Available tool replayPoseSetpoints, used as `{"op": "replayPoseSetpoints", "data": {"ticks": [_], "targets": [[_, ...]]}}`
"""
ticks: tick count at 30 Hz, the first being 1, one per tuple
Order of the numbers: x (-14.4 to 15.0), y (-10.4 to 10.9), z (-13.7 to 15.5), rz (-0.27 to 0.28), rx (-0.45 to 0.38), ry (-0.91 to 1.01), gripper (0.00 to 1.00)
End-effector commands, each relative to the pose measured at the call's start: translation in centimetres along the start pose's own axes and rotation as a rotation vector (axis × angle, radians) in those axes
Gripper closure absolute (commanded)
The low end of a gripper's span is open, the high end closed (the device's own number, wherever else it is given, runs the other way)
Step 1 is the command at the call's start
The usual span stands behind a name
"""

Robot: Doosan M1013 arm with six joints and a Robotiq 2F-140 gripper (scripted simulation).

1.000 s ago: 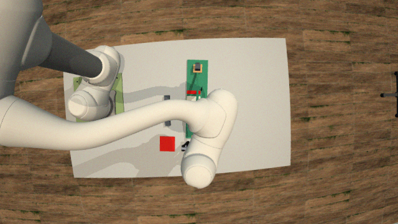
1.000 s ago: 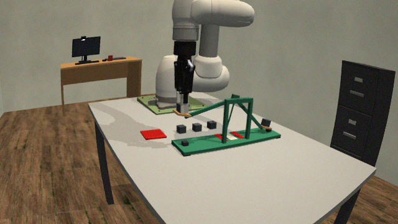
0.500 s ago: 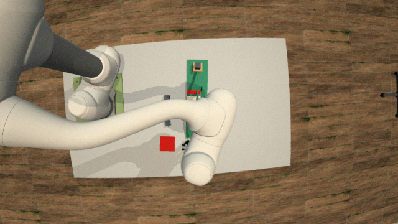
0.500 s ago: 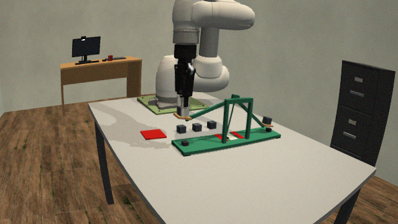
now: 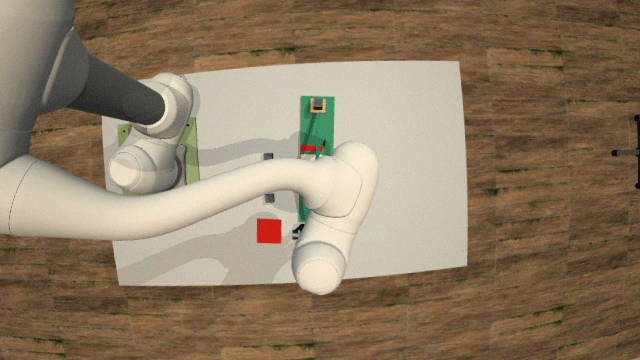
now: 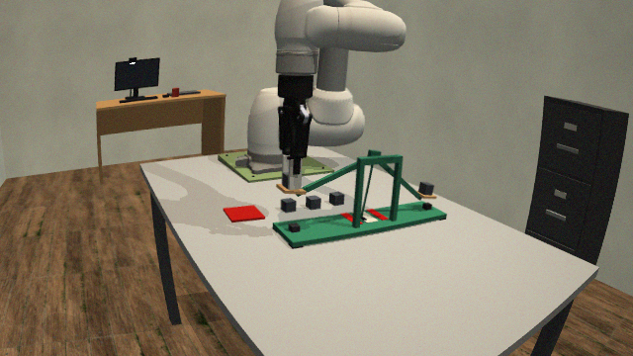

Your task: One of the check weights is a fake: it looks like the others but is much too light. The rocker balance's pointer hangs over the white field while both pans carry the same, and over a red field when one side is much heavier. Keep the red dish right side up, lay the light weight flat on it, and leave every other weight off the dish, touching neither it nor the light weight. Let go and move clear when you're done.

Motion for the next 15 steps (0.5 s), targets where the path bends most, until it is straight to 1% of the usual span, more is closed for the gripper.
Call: {"op": "replayPoseSetpoints", "data": {"ticks": [1,15], "targets": [[0.01,-0.28,0.07,0.0,0.0,0.0,0.76],[0.05,-1.12,0.3,0.0,0.0,0.0,0.76]]}}
Point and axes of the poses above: the point where the finger pads meet when closed, its own y axis back along the fingers, its own x axis across the jaws, z = x × y, the point moved 7 cm from there along y, back along the fingers, and after that the axes turned 9 degrees about -y, right-handed, at the moved point
